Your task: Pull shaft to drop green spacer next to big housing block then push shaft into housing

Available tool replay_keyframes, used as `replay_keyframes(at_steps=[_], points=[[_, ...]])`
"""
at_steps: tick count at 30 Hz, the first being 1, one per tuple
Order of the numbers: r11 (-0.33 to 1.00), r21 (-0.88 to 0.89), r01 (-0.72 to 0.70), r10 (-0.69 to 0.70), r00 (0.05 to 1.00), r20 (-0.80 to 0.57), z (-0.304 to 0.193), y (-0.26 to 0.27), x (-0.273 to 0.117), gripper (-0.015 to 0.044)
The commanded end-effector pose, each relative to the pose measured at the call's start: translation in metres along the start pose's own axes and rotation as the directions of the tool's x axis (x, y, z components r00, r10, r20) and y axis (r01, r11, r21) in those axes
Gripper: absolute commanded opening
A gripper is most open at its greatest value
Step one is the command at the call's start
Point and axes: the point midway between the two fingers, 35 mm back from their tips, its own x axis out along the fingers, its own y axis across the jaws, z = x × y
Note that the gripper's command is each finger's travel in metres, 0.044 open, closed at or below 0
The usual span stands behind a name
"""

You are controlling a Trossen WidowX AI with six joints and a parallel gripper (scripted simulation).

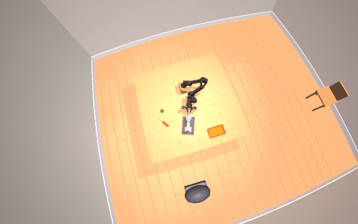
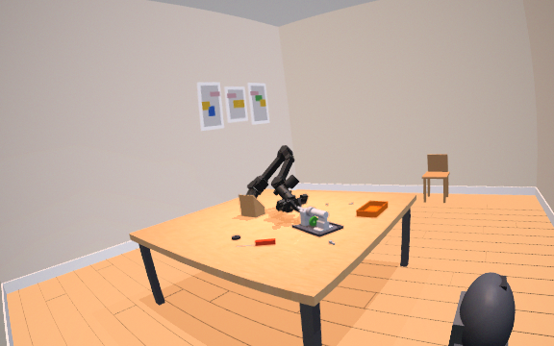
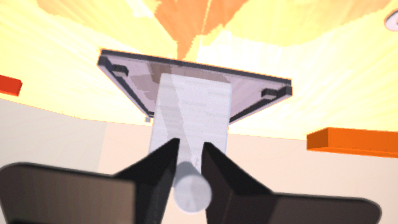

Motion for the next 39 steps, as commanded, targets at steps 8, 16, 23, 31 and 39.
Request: replay_keyframes(at_steps=[8, 16, 23, 31, 39], points=[[1.0, 0.003, 0.0, 0.0, 1.0, -0.003, -0.003, -0.0004, 0.0041, 0.0], [1.0, 0.003, 0.0, 0.0, 1.0, -0.003, -0.0042, -0.0004, 0.006, 0.0], [1.0, 0.002, 0.0, 0.0, 1.0, -0.003, -0.0052, -0.0004, 0.0077, 0.0], [1.0, 0.002, 0.0, 0.0, 1.0, -0.003, -0.0064, -0.0004, 0.0097, 0.0], [1.0, 0.002, 0.0, 0.0, 1.0, -0.003, -0.0076, -0.0004, 0.0116, 0.0]])
